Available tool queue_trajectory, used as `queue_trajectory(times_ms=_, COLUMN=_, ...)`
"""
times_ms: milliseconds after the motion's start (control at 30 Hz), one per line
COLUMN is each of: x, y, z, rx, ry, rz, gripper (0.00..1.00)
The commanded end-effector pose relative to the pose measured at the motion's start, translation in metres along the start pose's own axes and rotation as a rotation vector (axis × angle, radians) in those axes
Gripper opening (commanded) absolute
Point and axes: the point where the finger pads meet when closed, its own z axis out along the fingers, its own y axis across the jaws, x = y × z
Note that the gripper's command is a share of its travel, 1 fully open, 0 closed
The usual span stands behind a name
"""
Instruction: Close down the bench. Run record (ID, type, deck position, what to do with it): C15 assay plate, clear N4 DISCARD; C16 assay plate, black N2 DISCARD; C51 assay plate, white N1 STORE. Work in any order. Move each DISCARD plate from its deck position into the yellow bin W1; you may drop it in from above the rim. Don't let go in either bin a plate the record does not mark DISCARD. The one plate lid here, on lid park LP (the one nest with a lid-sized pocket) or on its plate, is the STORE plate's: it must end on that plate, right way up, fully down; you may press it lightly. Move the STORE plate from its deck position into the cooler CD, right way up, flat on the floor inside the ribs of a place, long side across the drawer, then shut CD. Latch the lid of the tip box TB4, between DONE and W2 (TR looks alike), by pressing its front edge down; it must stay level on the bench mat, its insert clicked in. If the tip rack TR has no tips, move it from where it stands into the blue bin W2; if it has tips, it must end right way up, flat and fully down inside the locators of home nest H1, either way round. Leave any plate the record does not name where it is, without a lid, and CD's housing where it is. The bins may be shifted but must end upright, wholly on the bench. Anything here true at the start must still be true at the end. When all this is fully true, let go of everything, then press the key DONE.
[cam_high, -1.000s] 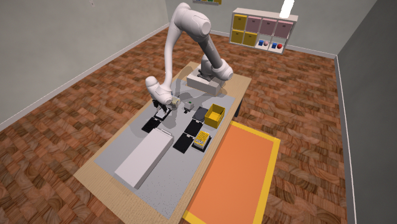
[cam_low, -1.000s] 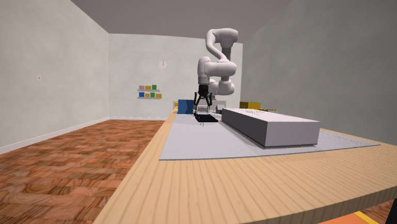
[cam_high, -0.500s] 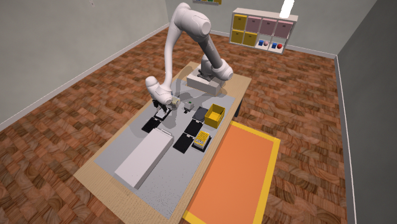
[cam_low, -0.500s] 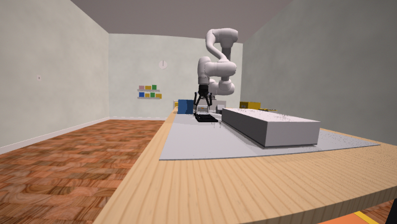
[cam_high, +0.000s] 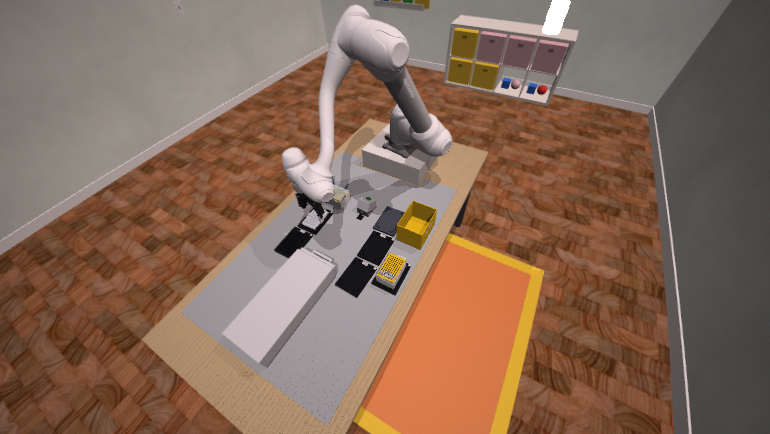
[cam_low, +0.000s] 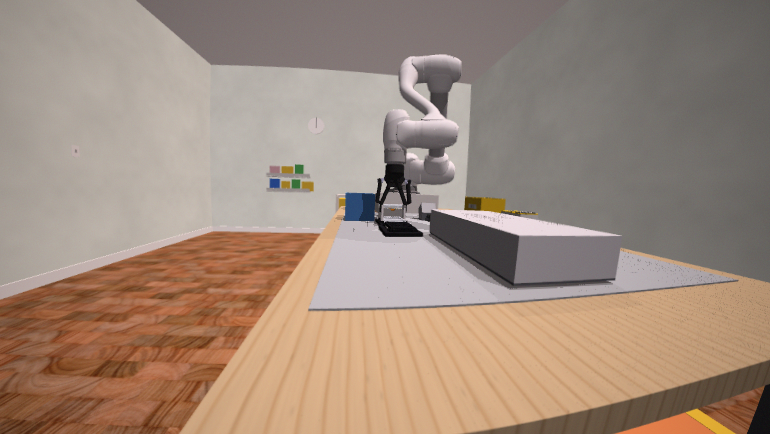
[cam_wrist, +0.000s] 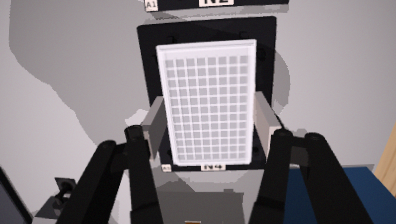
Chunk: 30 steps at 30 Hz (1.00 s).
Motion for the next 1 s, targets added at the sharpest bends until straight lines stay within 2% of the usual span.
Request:
queue_trajectory(times_ms=0, x=-0.0026, y=0.0010, z=-0.0019, rx=0.002, ry=-0.003, rz=0.001, gripper=0.00)
queue_trajectory(times_ms=967, x=-0.0025, y=0.0010, z=-0.0065, rx=0.002, ry=-0.003, rz=0.001, gripper=0.00)
